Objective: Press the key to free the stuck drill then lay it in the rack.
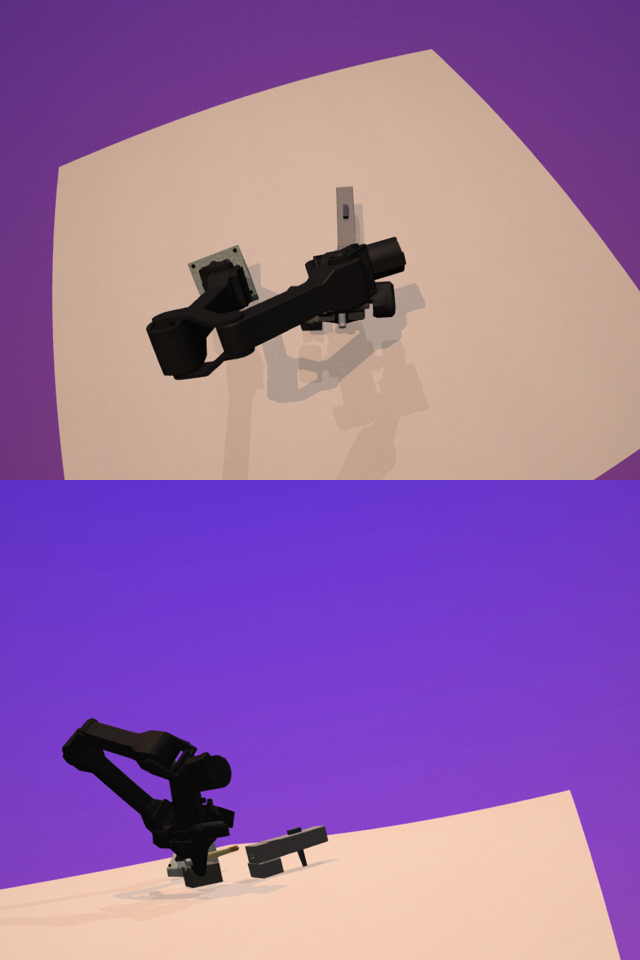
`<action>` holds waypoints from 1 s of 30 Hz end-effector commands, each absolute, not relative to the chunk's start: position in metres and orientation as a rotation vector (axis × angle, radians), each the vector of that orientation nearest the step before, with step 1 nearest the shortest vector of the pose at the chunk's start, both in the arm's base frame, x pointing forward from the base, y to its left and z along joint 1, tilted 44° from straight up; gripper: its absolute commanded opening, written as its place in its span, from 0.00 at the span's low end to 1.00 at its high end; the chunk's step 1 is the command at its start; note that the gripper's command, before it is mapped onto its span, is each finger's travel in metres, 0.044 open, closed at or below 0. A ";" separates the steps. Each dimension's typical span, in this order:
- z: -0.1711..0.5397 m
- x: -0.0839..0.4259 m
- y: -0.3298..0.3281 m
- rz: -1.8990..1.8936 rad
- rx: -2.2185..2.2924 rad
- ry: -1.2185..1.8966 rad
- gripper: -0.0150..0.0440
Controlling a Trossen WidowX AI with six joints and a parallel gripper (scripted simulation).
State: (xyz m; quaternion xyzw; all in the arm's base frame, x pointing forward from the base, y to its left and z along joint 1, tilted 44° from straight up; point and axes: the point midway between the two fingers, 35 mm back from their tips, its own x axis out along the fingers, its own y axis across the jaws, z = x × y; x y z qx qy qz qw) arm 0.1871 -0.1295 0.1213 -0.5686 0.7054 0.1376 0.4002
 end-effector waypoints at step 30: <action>0.127 0.187 -0.121 0.337 -1.439 1.780 0.25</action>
